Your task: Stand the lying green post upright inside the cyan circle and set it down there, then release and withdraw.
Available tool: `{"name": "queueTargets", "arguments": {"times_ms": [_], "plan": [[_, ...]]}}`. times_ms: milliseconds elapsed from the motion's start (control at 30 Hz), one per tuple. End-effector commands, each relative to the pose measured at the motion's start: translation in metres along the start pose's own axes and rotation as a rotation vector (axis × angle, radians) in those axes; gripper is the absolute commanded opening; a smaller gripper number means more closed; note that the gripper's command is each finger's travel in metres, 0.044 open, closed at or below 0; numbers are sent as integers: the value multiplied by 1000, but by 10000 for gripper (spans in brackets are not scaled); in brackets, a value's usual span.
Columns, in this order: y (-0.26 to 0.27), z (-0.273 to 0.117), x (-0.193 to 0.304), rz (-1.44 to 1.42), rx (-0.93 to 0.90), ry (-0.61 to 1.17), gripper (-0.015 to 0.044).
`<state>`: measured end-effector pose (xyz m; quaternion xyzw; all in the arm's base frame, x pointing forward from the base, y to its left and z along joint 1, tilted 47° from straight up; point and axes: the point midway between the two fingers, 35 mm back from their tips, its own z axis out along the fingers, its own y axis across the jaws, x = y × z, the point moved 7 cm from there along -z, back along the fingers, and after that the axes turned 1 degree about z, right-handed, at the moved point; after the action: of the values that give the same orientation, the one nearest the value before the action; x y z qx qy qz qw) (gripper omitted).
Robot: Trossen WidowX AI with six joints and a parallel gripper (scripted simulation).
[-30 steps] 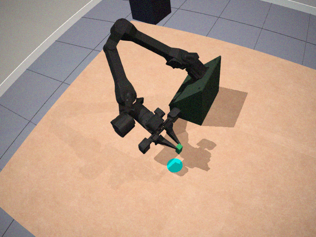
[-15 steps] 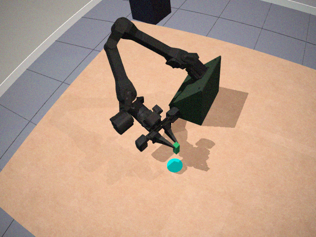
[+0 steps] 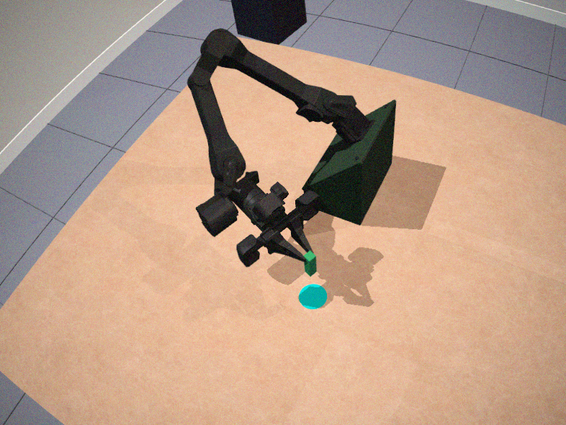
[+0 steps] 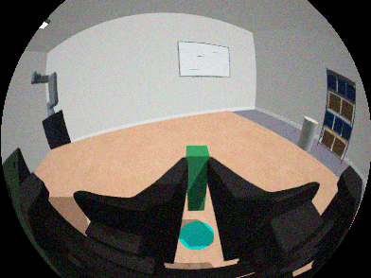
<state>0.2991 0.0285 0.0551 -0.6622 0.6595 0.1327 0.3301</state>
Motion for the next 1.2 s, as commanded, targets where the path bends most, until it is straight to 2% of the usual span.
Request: {"name": "queueTargets", "arguments": {"times_ms": [0,567,1167], "plan": [[1,-3,-1,-19,15,-20,23],[0,-3,2,-18,15,-19,23],[-3,5,77,-17,12,-14,23]]}}
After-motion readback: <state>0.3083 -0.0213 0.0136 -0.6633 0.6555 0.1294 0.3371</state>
